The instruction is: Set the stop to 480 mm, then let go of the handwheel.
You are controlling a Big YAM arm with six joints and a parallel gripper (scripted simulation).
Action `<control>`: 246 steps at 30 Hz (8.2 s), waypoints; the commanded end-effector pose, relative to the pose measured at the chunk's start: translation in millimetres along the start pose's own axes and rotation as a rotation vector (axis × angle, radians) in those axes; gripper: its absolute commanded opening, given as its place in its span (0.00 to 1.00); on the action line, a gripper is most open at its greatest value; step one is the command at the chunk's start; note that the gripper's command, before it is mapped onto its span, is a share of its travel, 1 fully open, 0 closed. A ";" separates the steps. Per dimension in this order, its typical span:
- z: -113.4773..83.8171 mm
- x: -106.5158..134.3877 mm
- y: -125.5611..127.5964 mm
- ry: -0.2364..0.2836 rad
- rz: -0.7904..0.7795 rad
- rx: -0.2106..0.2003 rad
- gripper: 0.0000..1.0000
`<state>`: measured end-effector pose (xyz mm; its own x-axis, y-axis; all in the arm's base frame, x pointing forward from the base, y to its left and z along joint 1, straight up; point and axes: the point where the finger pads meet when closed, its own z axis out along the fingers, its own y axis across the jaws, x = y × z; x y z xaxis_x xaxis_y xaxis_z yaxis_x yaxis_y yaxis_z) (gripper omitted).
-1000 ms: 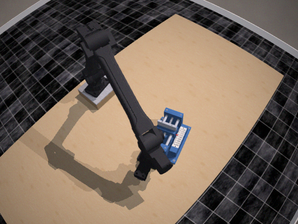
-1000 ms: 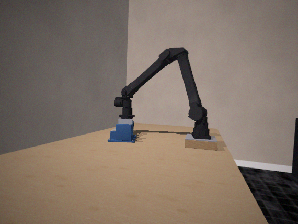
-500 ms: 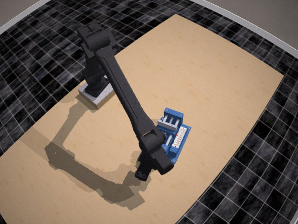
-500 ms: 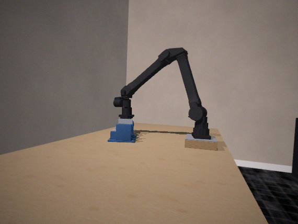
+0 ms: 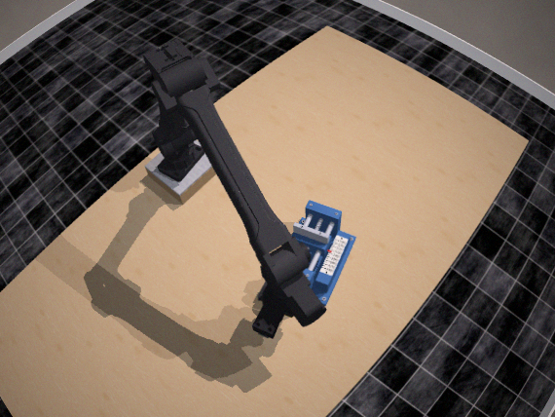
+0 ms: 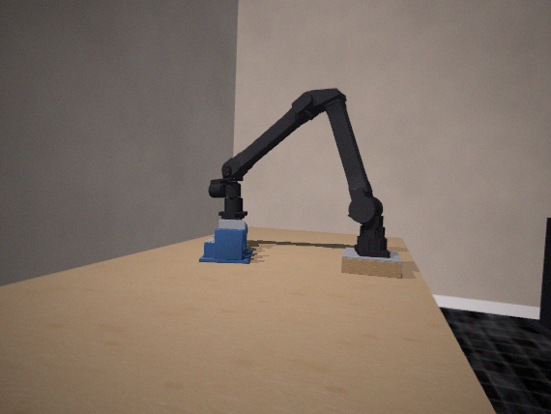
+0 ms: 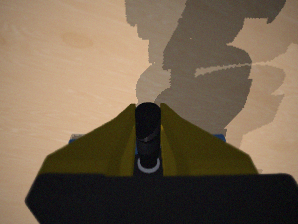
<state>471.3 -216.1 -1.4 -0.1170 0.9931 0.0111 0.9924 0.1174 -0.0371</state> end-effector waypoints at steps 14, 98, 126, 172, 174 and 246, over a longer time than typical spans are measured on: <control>-30.9 -7.0 53.9 -0.042 -0.006 -0.094 0.06; -81.9 -2.0 -5.8 -0.036 -0.010 -0.073 0.06; -77.9 -7.6 -7.8 -0.042 -0.005 -0.082 0.06; -37.3 -5.5 -50.7 -0.018 -0.005 -0.036 0.06; -37.1 -5.1 -51.2 -0.016 -0.005 -0.034 0.06; -7.9 -8.2 0.7 -0.039 -0.006 -0.074 0.06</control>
<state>446.3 -219.2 -1.1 -0.1226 0.9924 -0.0059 0.9924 0.1226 0.0081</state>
